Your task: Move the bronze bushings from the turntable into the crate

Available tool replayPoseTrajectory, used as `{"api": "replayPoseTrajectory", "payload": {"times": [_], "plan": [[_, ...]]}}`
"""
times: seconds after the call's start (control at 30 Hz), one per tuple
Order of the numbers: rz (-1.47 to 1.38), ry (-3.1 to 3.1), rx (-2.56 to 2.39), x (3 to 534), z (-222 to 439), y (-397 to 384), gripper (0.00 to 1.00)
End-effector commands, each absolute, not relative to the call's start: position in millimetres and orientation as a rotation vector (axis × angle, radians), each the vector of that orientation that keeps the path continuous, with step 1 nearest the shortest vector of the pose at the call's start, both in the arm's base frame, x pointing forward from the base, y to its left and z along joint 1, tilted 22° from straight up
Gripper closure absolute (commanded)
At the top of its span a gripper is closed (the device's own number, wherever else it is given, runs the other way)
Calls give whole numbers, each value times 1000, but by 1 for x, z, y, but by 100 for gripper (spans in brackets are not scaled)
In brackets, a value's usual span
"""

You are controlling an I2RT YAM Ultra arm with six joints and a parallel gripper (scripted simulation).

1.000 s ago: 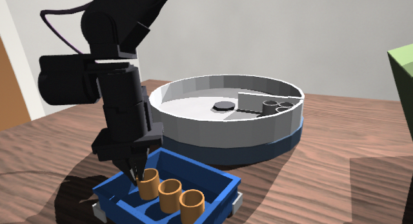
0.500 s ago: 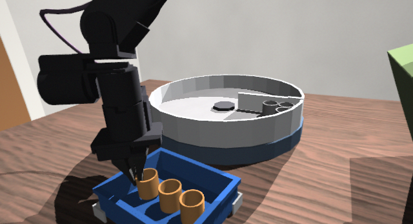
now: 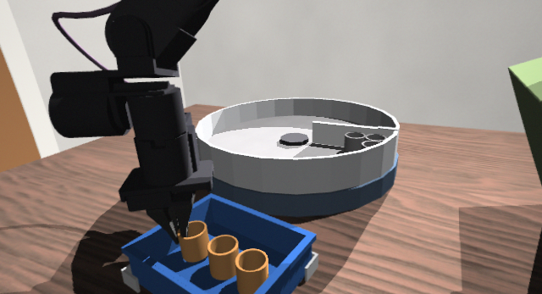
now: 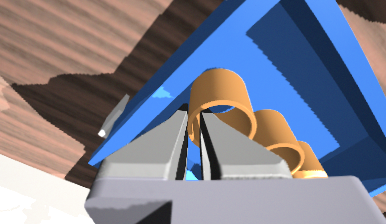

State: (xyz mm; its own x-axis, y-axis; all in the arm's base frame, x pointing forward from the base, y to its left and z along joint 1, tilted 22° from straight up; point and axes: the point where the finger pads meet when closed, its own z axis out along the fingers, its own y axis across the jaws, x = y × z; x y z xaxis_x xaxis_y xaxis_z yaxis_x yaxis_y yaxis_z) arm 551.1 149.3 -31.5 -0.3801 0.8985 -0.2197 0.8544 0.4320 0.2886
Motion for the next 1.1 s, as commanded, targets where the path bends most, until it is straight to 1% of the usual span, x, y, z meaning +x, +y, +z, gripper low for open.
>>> {"api": "replayPoseTrajectory", "payload": {"times": [0.0, 1.07], "plan": [[221, 2325, 1483, 562, -10, 151, 100], [242, 2310, 1479, 564, -3, 150, 100]]}}
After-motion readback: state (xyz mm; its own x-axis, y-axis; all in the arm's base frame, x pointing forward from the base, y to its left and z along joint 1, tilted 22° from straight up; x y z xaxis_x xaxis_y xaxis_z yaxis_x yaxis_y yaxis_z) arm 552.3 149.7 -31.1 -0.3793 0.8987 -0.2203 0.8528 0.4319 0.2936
